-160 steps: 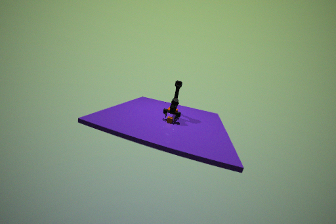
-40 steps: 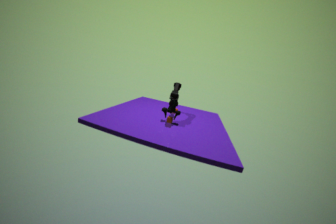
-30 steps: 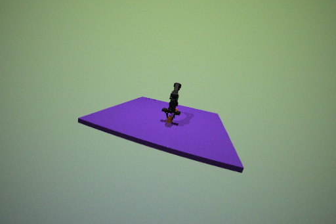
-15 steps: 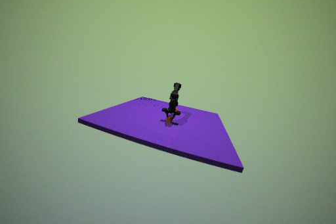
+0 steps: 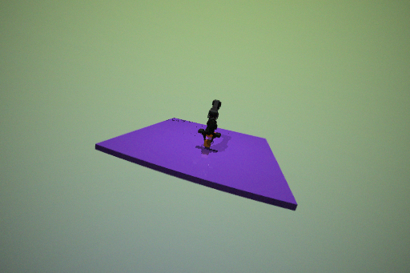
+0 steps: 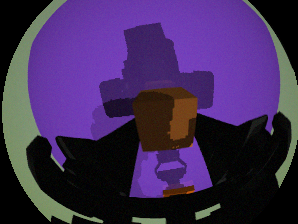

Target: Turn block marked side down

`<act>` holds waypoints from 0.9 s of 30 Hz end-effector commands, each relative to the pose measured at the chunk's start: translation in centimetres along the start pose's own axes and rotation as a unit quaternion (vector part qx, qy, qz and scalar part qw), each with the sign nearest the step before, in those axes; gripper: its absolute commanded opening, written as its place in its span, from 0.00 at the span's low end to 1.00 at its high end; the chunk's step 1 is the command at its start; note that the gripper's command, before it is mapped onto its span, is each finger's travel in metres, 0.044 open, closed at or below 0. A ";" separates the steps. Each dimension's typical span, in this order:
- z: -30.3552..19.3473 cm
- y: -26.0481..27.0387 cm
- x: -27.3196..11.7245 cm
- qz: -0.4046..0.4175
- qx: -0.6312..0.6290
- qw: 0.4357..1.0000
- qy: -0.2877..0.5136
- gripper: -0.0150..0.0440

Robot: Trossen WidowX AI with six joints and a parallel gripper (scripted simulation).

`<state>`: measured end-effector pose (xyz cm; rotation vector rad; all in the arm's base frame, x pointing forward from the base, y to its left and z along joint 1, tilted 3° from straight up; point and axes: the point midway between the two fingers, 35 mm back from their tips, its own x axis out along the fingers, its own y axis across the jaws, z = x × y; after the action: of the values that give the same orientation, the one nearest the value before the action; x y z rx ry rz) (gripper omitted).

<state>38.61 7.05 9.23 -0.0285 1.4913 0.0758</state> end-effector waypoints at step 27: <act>0.0 0.1 0.4 0.000 -0.003 0.979 -0.204 0.25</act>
<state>38.63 7.19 8.38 -0.0212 1.1386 0.0847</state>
